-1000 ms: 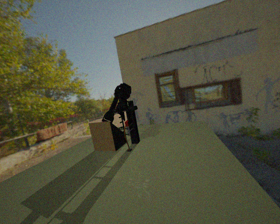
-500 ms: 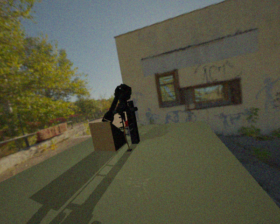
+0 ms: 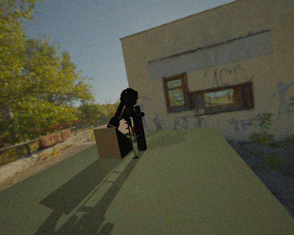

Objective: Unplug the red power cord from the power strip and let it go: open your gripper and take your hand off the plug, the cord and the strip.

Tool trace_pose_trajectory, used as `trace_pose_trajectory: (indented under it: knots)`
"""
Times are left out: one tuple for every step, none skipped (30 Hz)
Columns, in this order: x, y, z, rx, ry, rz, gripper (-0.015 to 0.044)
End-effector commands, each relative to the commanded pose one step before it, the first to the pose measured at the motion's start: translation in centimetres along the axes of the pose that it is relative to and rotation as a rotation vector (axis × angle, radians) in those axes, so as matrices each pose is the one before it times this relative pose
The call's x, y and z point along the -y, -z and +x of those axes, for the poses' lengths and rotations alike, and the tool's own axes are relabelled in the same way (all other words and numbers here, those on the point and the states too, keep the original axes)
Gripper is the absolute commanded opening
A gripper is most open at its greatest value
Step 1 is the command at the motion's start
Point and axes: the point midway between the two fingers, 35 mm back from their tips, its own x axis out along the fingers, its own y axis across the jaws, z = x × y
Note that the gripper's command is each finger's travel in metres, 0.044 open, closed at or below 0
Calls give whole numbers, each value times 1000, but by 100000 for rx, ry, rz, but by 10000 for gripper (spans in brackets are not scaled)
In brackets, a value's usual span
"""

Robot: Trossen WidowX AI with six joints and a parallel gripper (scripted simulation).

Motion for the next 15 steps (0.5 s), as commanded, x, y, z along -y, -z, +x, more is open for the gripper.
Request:
trace_pose_trajectory:
  knots:
    - [-156, -1490, -297, 2567, -349, -15, 0]
    - [-11, -158, -9, 9, -8, 11, 0]
    - [-11, -158, -9, 8, -8, 11, 0]
    - [-10, -158, -9, 8, -8, 11, 0]
    - [-9, -159, -9, 8, -8, 11, 0]
    - [-8, -159, -10, 7, -8, 11, 0]
    - [-7, -159, -10, 7, -8, 11, 0]
    - [-6, -159, -11, 6, -8, 11, 0]
    - [-6, -159, -11, 6, -8, 11, 0]
    - [-5, -160, -12, 5, -8, 10, 0]
    - [-4, -160, -13, 5, -7, 10, 0]
    - [-3, -160, -14, 4, -7, 10, 0]
    - [-2, -160, -14, 4, -7, 10, 0]
    - [-1, -161, -15, 4, -7, 10, 0]
    - [0, -161, -16, 3, -7, 10, 0]
